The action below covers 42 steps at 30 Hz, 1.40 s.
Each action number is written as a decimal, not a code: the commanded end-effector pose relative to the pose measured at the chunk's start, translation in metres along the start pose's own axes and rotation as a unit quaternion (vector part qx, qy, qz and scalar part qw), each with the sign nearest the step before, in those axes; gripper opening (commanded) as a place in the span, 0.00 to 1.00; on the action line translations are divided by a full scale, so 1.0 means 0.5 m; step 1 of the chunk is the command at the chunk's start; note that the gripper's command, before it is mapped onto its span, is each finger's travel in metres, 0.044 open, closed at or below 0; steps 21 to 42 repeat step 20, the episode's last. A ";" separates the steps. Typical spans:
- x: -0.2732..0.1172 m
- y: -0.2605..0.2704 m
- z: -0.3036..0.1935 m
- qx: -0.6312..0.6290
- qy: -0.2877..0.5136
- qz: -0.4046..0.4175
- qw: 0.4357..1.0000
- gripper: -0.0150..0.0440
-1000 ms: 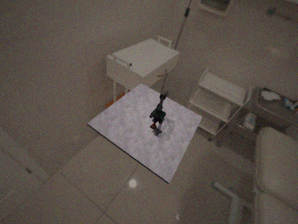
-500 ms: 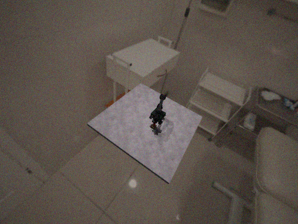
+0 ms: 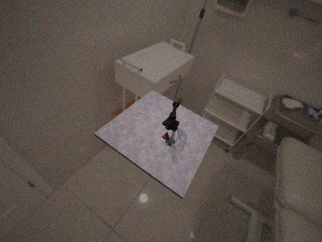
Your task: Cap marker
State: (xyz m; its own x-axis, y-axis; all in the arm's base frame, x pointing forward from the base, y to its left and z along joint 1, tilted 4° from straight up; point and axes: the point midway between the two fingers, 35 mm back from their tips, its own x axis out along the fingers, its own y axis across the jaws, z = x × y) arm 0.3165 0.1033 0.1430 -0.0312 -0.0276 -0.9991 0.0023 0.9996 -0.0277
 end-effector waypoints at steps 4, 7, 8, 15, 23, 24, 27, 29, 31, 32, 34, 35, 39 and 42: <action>-0.042 -0.002 -0.005 0.001 0.000 0.000 1.000 0.30; -0.042 -0.002 -0.005 0.001 0.000 0.000 1.000 0.43; -0.042 -0.002 -0.005 0.001 0.000 0.000 1.000 0.48; -0.042 -0.002 -0.005 0.001 0.000 0.000 1.000 0.79; -0.042 -0.002 -0.005 0.001 0.000 0.000 1.000 1.00; -0.042 -0.002 -0.005 0.001 0.000 0.000 1.000 1.00; -0.042 -0.002 -0.005 0.001 0.000 0.000 1.000 1.00; -0.042 -0.002 -0.005 0.001 0.000 0.000 1.000 1.00; -0.042 -0.002 -0.005 0.001 0.000 0.000 1.000 1.00; -0.042 -0.002 -0.005 0.001 0.000 0.000 1.000 1.00; -0.042 -0.002 -0.005 0.001 0.000 0.000 1.000 1.00; -0.042 -0.002 -0.005 0.001 0.000 0.000 1.000 1.00; -0.042 -0.002 -0.005 0.001 0.000 0.000 1.000 1.00; -0.042 -0.002 -0.005 0.001 0.000 0.000 1.000 1.00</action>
